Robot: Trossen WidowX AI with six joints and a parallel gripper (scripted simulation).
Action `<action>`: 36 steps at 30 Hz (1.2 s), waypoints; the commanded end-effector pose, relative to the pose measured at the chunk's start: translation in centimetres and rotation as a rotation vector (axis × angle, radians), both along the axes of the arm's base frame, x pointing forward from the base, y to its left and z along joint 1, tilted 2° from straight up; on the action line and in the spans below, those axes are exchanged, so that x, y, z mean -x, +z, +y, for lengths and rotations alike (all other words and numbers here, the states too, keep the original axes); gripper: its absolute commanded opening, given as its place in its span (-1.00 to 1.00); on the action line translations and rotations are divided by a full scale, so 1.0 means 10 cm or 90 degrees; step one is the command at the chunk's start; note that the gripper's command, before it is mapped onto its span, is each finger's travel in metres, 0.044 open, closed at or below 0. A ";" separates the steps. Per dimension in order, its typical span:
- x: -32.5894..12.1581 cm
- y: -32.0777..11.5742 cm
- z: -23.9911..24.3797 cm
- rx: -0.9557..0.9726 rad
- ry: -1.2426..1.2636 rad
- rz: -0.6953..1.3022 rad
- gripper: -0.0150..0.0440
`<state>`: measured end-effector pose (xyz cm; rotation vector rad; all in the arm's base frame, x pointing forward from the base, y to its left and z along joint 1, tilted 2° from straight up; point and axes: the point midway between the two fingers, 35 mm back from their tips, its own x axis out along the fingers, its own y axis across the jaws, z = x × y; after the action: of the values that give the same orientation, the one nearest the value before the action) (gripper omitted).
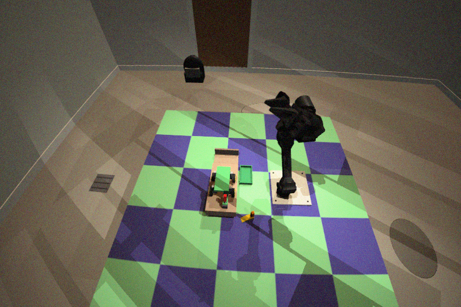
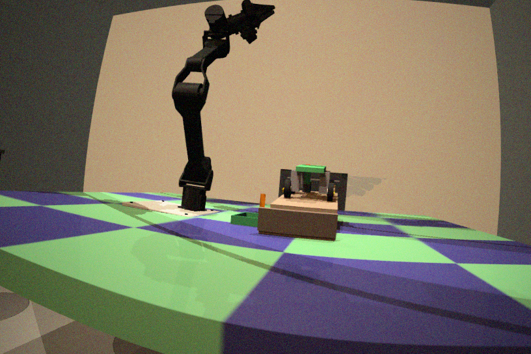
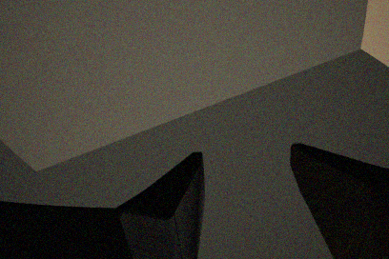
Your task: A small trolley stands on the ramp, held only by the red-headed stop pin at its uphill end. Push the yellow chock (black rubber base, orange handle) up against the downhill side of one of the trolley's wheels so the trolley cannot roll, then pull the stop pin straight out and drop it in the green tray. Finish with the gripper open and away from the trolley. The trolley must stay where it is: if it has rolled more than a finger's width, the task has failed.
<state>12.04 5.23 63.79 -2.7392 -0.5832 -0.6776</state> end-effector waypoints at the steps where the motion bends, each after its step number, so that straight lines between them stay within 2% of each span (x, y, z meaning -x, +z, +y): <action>1: 0.17 -0.04 0.52 0.150 -0.045 -0.101 0.15; 11: 0.20 -0.67 1.72 0.542 -0.081 -0.268 0.15; 20: -0.12 -1.85 2.41 0.900 0.011 -0.298 0.15; 28: -0.42 -3.09 2.39 1.181 0.183 -0.202 0.15; 36: -0.45 -4.18 1.83 1.381 0.434 0.025 0.15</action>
<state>16.92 26.80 27.19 -3.4217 -3.2007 0.0883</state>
